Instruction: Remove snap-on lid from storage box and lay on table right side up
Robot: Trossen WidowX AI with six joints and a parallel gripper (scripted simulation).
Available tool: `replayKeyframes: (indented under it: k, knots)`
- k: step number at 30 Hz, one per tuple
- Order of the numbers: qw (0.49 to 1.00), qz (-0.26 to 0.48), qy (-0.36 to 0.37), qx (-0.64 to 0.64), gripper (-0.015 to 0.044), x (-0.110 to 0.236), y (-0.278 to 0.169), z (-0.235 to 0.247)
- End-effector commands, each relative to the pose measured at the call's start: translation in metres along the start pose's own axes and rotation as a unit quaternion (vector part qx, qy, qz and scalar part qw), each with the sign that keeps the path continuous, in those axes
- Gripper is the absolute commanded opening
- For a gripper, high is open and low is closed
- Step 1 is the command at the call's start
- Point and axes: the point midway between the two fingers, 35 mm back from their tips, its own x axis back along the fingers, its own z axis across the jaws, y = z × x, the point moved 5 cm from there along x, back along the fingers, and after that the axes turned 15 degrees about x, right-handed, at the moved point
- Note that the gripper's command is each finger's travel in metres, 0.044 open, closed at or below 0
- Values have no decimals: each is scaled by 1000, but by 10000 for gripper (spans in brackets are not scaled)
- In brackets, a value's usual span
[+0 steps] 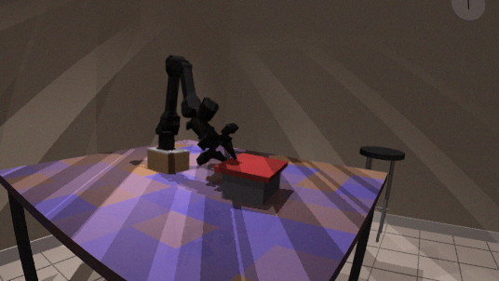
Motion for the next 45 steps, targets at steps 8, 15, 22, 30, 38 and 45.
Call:
replayKeyframes:
  k: [8,15,22,30,38,45]
  knots:
    - [1000,-1,2,1,0,3,1,3]
    - [1000,-1,2,1,0,4,1,4]
    - [1000,-1,2,1,0,4,2,5]
    - [1000,-1,1,0,0,3,1,5]
    - [1000,-1,1,0,0,3,1,5]
    - [1000,-1,1,0,0,2,2,5]
